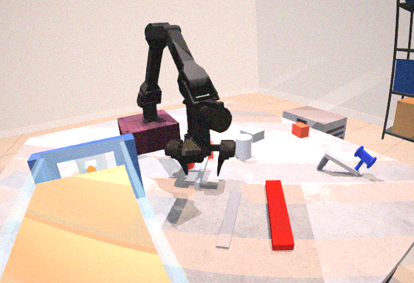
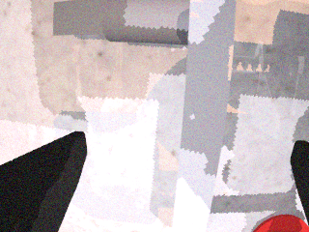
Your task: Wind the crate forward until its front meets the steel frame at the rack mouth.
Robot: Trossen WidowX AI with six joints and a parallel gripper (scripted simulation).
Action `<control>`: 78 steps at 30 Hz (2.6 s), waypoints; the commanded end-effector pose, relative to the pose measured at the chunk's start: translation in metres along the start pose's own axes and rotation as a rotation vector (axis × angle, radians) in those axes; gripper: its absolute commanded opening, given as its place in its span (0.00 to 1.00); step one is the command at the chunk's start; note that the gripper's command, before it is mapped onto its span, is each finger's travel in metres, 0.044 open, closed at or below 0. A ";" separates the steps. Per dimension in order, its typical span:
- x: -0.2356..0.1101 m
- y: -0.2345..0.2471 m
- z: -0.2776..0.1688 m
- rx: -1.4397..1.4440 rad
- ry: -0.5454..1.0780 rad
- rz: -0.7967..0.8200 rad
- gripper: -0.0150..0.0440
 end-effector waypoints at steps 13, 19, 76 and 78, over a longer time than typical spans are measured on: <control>0.000 0.000 0.000 0.000 0.000 0.001 0.80; 0.000 0.000 0.000 0.000 0.000 0.001 0.73; -0.155 0.002 0.001 0.001 0.001 -0.008 0.25; -0.157 0.002 0.000 0.001 0.001 -0.009 0.25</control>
Point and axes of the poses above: the point midway between the two fingers, 35 mm back from their tips, its own x axis out along the fingers, its own y axis across the jaws, z = x × y, the point moved 5 cm from there along -x, back along the fingers, and after that the axes turned 12 degrees about x, right-handed, at the moved point
